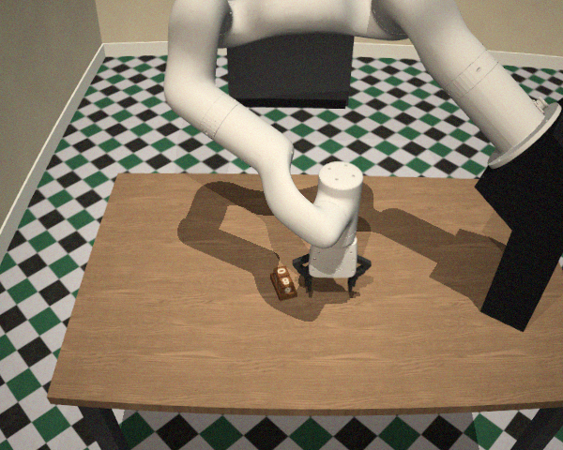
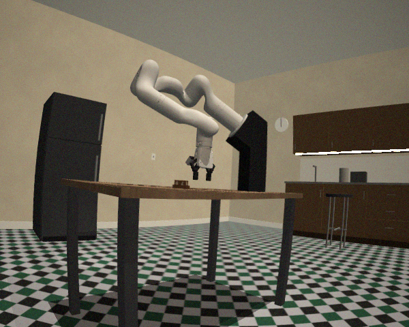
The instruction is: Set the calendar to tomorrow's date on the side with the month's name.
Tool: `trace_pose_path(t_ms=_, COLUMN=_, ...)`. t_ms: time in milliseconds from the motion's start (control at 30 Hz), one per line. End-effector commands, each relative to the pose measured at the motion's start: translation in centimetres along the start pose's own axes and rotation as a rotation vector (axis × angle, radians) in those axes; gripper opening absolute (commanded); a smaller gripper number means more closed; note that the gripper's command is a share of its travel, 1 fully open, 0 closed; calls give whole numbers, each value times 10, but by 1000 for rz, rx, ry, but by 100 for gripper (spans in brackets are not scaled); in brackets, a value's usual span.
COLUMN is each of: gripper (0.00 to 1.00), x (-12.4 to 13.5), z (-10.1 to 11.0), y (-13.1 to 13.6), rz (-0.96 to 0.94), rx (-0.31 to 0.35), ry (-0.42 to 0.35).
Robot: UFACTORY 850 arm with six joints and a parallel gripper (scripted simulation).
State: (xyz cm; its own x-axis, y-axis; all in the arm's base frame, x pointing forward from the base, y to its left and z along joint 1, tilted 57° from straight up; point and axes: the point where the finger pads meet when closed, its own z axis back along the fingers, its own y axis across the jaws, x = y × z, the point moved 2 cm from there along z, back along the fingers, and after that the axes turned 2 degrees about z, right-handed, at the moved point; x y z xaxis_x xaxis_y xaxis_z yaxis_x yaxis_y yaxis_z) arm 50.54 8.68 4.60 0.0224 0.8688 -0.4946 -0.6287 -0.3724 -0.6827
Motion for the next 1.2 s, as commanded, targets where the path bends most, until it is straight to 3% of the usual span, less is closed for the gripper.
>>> trace_pose_path(t_ms=0, gripper=100, x=0, z=0, y=0, rz=0, rx=0, ry=0)
trace_pose_path(t_ms=933, gripper=100, x=0, z=10, y=0, rz=0, rx=0, ry=0)
trace_pose_path(t_ms=1167, gripper=100, x=-2, z=12, y=-15, rz=0, rx=0, ry=0)
